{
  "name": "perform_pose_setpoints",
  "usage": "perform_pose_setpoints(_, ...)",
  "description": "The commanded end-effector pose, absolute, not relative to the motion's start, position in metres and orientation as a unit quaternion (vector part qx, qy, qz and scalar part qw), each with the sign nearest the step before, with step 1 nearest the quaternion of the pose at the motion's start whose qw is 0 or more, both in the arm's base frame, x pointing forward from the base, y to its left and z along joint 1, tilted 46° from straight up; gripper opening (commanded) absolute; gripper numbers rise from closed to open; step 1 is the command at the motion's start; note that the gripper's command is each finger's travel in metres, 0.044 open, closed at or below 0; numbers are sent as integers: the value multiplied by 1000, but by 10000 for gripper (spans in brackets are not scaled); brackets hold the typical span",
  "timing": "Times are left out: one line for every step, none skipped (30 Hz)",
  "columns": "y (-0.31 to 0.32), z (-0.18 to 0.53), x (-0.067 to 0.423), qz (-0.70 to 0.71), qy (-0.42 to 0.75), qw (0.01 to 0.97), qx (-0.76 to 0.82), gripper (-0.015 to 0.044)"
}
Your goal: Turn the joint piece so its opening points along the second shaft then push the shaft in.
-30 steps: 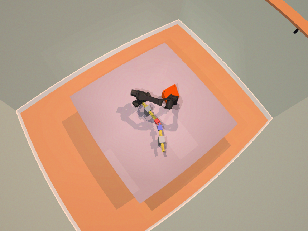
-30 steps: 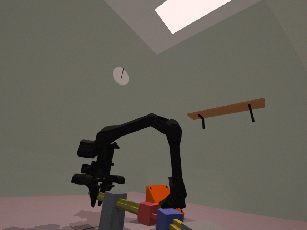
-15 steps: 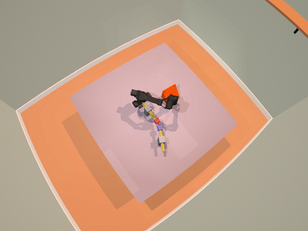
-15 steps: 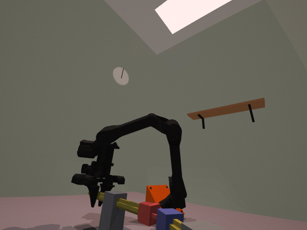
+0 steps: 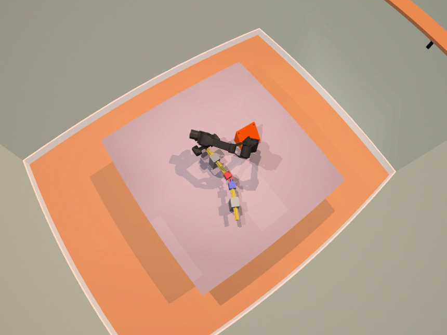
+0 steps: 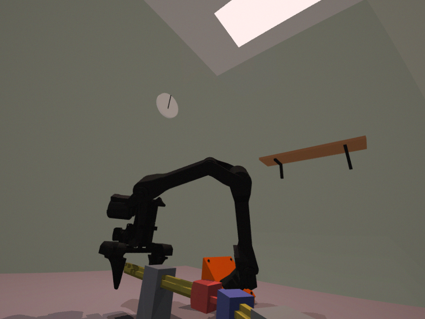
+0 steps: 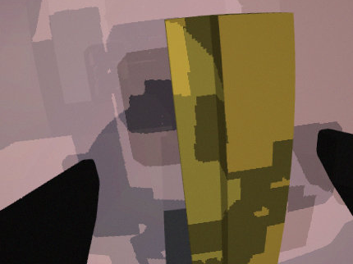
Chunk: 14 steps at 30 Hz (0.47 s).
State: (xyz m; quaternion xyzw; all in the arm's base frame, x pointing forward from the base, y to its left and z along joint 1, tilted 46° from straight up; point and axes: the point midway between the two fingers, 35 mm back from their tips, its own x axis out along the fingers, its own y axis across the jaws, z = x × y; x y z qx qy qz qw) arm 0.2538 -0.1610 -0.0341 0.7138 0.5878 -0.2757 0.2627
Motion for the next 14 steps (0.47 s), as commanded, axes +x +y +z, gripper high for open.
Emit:
perform_pose_setpoints(-161, -34, 254, -276, 588, 263, 714, 440)
perform_pose_setpoints(-161, -34, 254, -276, 588, 263, 714, 440)
perform_pose_setpoints(-161, -34, 254, -276, 588, 263, 714, 440)
perform_pose_setpoints(-161, -34, 254, -276, 588, 263, 714, 440)
perform_pose_setpoints(-161, -34, 254, -276, 588, 263, 714, 440)
perform_pose_setpoints(-161, -34, 254, -276, 588, 263, 714, 440)
perform_pose_setpoints(-161, -34, 254, -276, 588, 263, 714, 440)
perform_pose_setpoints(-161, -34, 254, -276, 588, 263, 714, 440)
perform_pose_setpoints(-163, -32, 253, -276, 588, 263, 714, 440)
perform_pose_setpoints(-168, -27, 252, -275, 587, 264, 714, 440)
perform_pose_setpoints(-176, -20, 250, -275, 587, 263, 715, 440)
perform_pose_setpoints(-181, -15, 249, -275, 586, 262, 715, 440)
perform_pose_setpoints(-182, -13, 249, -275, 586, 262, 716, 440)
perform_pose_setpoints(-182, -13, 249, -275, 586, 262, 716, 440)
